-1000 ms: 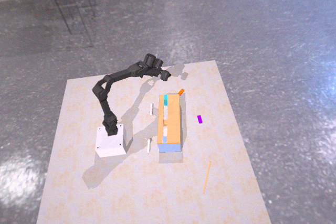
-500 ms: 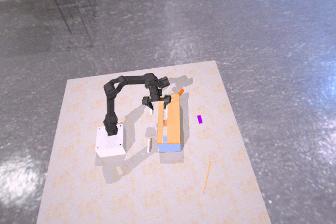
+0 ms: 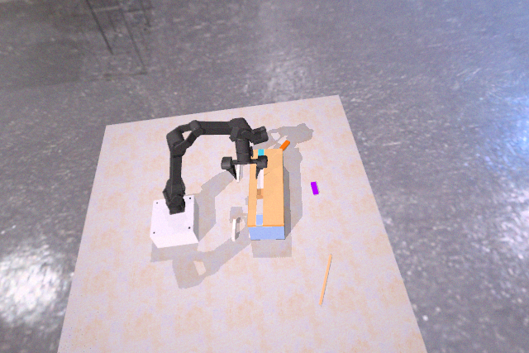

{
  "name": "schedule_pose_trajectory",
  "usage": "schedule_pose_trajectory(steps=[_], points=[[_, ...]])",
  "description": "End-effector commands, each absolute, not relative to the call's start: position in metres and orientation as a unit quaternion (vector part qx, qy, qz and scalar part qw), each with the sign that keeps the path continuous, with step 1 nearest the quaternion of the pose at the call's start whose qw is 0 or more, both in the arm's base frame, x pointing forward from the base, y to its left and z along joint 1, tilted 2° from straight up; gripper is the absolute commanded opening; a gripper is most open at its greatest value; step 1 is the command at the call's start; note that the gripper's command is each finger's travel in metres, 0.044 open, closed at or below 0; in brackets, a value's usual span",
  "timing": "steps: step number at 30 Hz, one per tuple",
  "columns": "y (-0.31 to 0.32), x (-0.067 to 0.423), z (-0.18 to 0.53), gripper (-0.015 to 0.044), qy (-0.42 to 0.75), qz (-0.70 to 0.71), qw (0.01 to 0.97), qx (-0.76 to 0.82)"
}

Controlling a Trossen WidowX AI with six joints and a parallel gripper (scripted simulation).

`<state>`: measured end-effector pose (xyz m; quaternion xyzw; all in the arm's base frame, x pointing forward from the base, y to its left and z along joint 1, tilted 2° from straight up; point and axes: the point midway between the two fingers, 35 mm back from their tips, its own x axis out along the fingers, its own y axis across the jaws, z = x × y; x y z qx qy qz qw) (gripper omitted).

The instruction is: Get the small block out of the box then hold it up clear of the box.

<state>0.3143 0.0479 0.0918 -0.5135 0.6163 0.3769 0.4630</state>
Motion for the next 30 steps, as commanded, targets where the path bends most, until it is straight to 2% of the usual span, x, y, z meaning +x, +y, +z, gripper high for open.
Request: schedule_pose_trajectory(steps=[1,30], points=[[0.048,0.316,0.086,0.04,0.616,0.377,0.46,-0.516],[0.054,0.322,0.039,0.04,0.616,0.378,0.461,-0.516]])
